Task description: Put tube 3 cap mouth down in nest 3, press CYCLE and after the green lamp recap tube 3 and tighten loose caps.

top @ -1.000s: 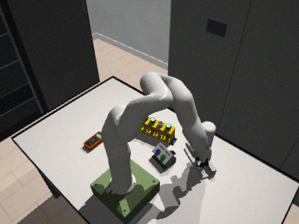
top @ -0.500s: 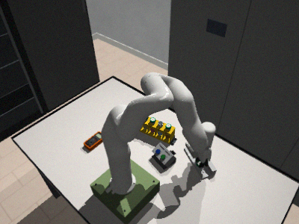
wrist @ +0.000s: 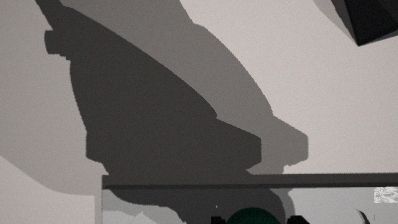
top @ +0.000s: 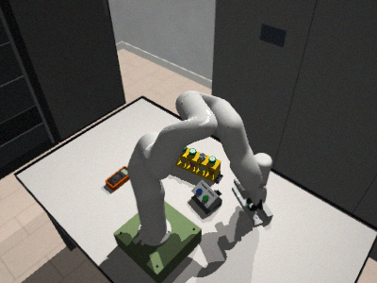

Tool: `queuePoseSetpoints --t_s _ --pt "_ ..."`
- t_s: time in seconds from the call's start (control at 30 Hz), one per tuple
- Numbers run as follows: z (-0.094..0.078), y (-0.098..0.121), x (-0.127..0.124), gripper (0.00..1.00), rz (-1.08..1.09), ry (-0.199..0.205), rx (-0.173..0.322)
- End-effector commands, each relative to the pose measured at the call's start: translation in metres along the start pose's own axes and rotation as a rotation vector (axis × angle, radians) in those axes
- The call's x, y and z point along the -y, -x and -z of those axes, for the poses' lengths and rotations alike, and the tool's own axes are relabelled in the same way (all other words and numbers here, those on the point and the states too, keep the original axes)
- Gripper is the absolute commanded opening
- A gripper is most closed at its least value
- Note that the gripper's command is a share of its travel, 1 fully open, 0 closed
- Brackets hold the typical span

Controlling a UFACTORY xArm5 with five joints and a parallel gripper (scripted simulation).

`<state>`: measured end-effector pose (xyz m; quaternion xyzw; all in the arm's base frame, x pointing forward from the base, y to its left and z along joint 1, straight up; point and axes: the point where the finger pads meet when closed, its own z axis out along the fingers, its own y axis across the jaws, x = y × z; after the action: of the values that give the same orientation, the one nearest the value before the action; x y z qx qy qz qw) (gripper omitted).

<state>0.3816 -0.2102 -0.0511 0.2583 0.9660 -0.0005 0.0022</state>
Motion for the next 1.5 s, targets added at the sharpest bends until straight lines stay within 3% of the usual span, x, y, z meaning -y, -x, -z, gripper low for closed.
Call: queuePoseSetpoints --t_s 0.0,0.83,0.97,1.07,1.23,1.47 --pt "0.02 0.002 0.0 0.0 0.0 0.001 0.005" --pt "0.134 0.002 0.0 0.0 0.0 0.001 0.006" --pt "0.134 0.002 0.0 0.0 0.0 0.001 0.006" --pt "0.134 -0.008 -0.023 0.0 -0.25 0.001 0.006" --pt "0.134 -0.019 -0.048 0.0 -0.466 0.002 0.005" --pt "0.134 -0.04 -0.096 0.0 -0.486 0.004 0.005"
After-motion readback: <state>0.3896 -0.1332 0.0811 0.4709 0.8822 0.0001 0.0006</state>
